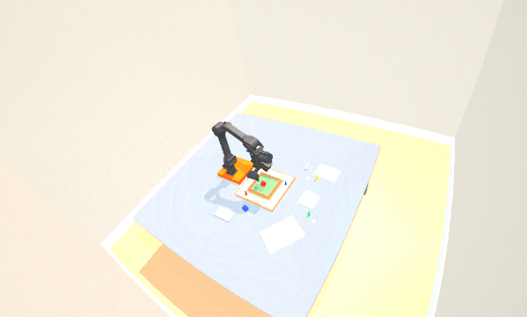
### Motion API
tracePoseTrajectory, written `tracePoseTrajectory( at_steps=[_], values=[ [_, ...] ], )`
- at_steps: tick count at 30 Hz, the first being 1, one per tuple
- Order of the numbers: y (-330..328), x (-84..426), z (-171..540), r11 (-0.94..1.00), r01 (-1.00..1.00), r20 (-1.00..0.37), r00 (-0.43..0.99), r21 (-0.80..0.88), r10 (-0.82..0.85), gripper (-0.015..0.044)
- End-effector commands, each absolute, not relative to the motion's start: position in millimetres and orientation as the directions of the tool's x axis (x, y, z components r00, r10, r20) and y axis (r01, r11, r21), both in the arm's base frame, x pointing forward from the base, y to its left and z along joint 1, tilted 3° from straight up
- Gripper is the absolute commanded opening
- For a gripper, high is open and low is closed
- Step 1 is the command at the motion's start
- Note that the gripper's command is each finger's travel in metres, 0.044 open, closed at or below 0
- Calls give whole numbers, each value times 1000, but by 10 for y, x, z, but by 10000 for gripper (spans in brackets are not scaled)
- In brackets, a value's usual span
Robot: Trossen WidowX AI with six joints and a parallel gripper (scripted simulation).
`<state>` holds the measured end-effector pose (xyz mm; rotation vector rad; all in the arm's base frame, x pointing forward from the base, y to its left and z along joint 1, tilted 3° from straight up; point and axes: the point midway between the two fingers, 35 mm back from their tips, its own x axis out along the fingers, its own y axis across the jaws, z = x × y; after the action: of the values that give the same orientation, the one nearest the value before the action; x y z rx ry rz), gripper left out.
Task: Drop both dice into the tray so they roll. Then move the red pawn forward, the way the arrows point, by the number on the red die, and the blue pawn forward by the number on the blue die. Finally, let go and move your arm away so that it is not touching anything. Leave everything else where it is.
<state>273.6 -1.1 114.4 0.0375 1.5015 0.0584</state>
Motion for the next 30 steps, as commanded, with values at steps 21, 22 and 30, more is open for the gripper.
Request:
tracePoseTrajectory(
  at_steps=[21,22,30],
  values=[
    [-1992,2604,553,989,139,-999,7,40,39,275],
    [-1992,2604,553,989,139,-999,7,40,39,275],
    [-1987,2608,400,989,139,-999,7,40,39,275]
  ],
)
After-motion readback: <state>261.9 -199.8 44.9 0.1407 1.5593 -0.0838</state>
